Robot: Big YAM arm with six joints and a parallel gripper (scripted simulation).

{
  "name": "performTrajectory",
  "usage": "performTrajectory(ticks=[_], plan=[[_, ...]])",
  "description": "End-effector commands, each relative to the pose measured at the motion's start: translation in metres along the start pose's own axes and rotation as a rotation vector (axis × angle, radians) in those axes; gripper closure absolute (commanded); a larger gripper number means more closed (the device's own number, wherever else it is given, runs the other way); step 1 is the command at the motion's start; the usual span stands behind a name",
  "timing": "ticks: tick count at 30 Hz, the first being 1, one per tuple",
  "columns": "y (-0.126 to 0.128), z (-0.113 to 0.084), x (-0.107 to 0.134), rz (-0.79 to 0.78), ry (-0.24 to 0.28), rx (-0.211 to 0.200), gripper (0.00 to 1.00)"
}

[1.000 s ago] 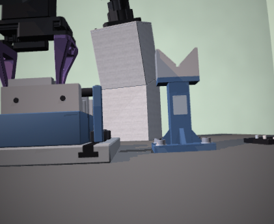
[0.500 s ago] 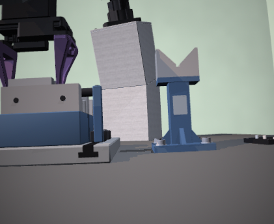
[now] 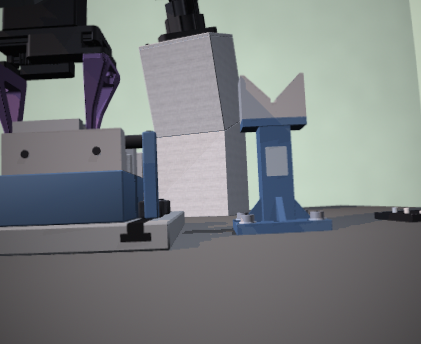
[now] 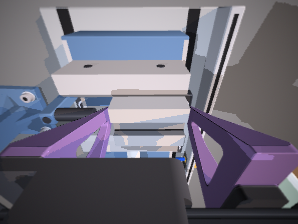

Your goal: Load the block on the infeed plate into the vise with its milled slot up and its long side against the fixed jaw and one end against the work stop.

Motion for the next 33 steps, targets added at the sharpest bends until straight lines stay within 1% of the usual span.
performTrajectory(ticks=[1,3,6,9,12,16,17,19,23,25,29,31,33], plan=[[0.005,-0.005,-0.012,-0.002,-0.026,0.0,0.26],[0.004,-0.007,-0.013,-0.002,-0.028,0.001,0.26],[0.004,-0.016,-0.014,-0.002,-0.033,0.002,0.26],[0.006,-0.017,-0.007,-0.002,-0.017,-0.002,0.26],[0.005,-0.023,-0.011,0.0,-0.024,0.0,0.26],[0.005,-0.027,-0.008,0.0,-0.018,-0.001,0.26],[0.003,-0.032,-0.016,0.002,-0.035,0.003,0.26],[0.006,-0.034,-0.006,0.0,-0.017,-0.001,0.26],[0.006,-0.046,-0.006,0.0,-0.017,-0.001,0.26],[0.005,-0.054,-0.01,0.0,-0.024,0.001,0.26],[0.005,-0.065,-0.005,0.002,-0.016,0.0,0.26],[0.005,-0.072,-0.009,0.001,-0.024,0.002,0.26],[0.005,-0.072,-0.009,0.001,-0.024,0.002,0.26]])
Point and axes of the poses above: the point where the finger pads meet when closed, its own z axis out along the fingers, its own y axis across the jaws, x = y × z, the point moved 9 cm from there along -z, back along the fingers, and after that the axes turned 3 degrees about z, right-handed, at the moved point
